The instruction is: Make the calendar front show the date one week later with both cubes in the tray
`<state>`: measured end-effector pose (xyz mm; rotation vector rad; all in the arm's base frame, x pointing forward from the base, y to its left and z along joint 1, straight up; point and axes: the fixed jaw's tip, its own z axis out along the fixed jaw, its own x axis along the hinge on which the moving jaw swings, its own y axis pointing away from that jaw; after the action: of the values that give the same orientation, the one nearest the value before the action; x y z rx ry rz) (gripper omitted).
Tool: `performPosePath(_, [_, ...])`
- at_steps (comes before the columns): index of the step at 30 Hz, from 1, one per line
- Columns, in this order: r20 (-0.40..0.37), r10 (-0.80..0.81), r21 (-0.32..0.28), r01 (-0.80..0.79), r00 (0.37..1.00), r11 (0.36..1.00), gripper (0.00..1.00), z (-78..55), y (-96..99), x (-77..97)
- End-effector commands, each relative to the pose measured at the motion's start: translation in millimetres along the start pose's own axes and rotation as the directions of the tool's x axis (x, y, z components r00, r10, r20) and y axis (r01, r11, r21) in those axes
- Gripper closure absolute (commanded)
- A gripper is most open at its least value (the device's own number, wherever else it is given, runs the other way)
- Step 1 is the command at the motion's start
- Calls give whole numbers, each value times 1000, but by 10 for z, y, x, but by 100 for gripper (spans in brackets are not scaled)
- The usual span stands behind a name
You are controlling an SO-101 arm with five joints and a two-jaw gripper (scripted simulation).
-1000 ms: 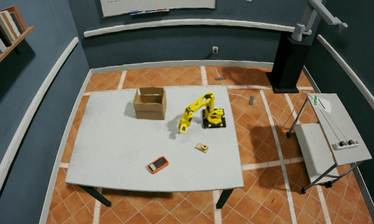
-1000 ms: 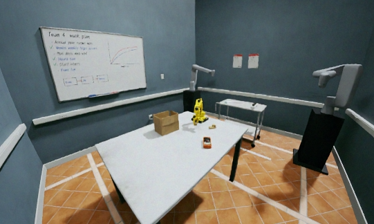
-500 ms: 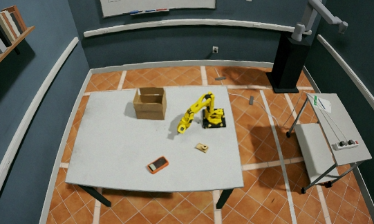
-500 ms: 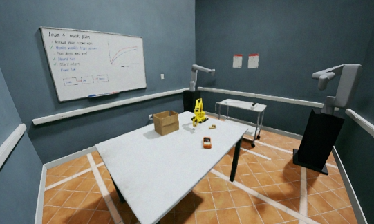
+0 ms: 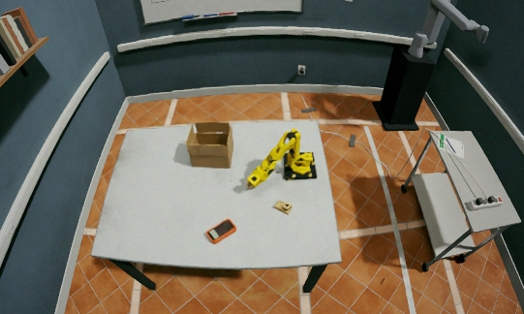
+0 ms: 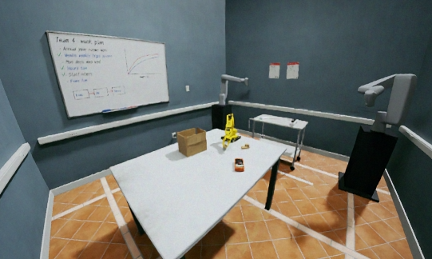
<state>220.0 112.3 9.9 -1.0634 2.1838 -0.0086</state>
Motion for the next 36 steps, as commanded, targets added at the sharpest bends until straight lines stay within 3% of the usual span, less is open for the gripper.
performPosePath(1, [109, 88, 32, -92, 990, 995, 100, 16, 38, -3])
performPosePath(10, [248, 222, 43, -240, 943, 970, 100, -58, 38, -28])
performPosePath(20, [387, 346, 12, -379, 855, 925, 100, -205, 33, -55])
performPosePath(36, [442, 393, -14, -432, 806, 902, 100, -289, 30, -67])
